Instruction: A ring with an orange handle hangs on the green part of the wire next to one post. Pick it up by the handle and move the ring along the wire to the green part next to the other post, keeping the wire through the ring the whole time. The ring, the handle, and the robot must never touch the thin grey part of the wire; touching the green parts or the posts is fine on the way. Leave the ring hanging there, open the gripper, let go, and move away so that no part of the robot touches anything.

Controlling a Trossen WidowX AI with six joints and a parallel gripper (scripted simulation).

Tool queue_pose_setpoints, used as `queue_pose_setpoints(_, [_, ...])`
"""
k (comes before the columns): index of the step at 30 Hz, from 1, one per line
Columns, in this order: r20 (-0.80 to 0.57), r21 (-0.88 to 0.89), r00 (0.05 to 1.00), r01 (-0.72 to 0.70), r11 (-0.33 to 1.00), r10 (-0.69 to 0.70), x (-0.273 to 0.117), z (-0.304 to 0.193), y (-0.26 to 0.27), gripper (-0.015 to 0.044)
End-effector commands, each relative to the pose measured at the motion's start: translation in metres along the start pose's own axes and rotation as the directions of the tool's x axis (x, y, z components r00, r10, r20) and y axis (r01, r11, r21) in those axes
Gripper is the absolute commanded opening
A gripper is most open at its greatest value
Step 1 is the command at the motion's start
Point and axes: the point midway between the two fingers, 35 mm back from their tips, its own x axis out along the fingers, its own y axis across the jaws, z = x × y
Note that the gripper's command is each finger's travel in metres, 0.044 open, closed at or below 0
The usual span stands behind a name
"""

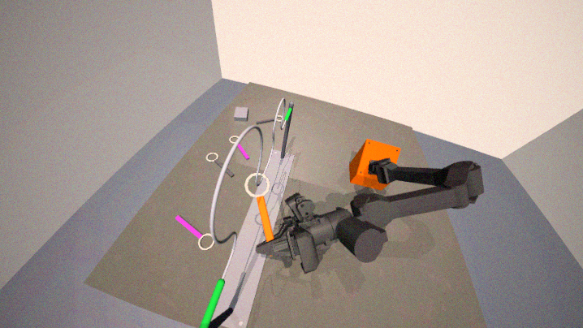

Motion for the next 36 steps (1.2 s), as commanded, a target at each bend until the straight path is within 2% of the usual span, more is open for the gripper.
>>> queue_pose_setpoints(1, [-0.012, -0.099, 0.998, 0.061, 0.993, -0.063, -0.003, 0.001, -0.019, -0.0150])
queue_pose_setpoints(21, [0.010, -0.499, 0.952, 0.270, 0.823, -0.306, -0.024, 0.023, -0.084, -0.0150])
queue_pose_setpoints(36, [0.070, -0.689, 0.901, 0.354, 0.633, -0.428, -0.044, 0.050, -0.115, -0.0150])
